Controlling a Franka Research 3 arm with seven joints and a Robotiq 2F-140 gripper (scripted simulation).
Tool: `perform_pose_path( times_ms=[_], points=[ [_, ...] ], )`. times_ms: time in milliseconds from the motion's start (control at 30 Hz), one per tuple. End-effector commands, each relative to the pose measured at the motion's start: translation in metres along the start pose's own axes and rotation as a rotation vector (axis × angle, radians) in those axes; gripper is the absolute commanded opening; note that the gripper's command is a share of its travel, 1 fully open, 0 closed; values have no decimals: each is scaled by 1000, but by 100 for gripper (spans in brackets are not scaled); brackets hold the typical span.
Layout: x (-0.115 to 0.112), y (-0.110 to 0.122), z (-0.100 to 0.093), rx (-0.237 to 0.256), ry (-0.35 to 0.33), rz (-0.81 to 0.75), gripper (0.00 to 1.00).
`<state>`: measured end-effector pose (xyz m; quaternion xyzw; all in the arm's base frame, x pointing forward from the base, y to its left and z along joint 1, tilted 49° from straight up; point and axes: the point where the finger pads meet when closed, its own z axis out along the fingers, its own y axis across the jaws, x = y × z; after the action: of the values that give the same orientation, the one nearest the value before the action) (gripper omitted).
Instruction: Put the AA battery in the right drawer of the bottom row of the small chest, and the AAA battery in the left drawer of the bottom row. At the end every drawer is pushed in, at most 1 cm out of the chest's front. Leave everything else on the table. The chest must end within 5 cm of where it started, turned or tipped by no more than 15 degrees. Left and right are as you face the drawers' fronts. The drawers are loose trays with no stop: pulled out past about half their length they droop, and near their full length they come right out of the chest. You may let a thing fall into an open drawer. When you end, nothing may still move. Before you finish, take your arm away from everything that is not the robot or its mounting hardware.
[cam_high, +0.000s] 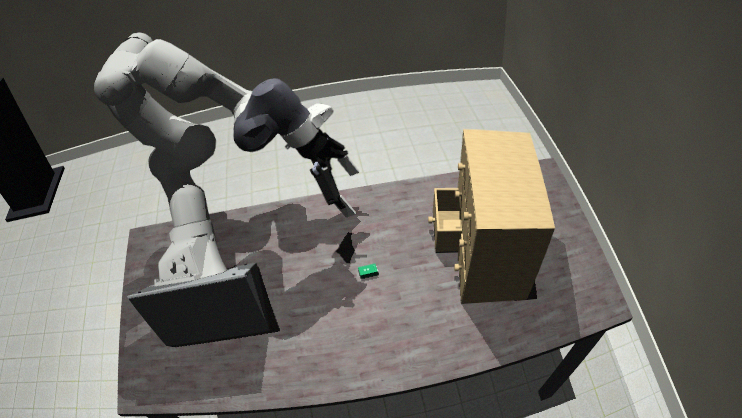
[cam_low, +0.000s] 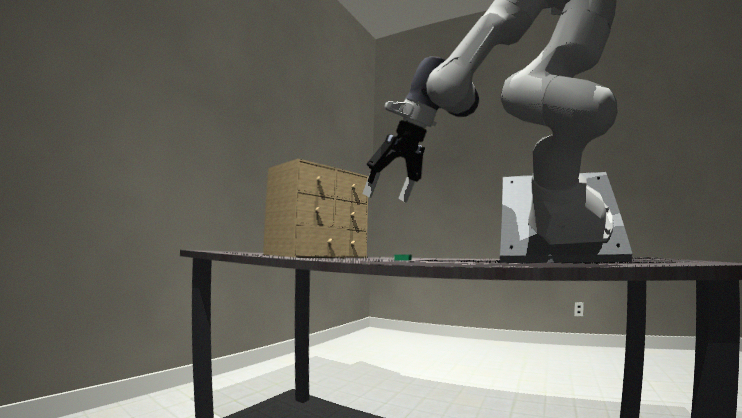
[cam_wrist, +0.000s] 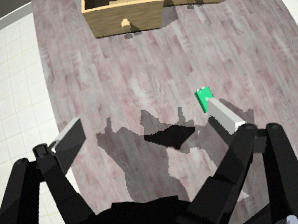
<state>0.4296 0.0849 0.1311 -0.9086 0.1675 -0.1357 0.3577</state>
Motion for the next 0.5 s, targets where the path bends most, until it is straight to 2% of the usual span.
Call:
perform_pose_path(
  times_ms=[0,67,267,467],
  points=[
    [36,-11,-4,33,187,19,100],
    [36,-11,-4,33,187,19,100],
    [41,-11,11,33,301,21,100],
    [44,-12,21,33,375,22,100]
  ],
)
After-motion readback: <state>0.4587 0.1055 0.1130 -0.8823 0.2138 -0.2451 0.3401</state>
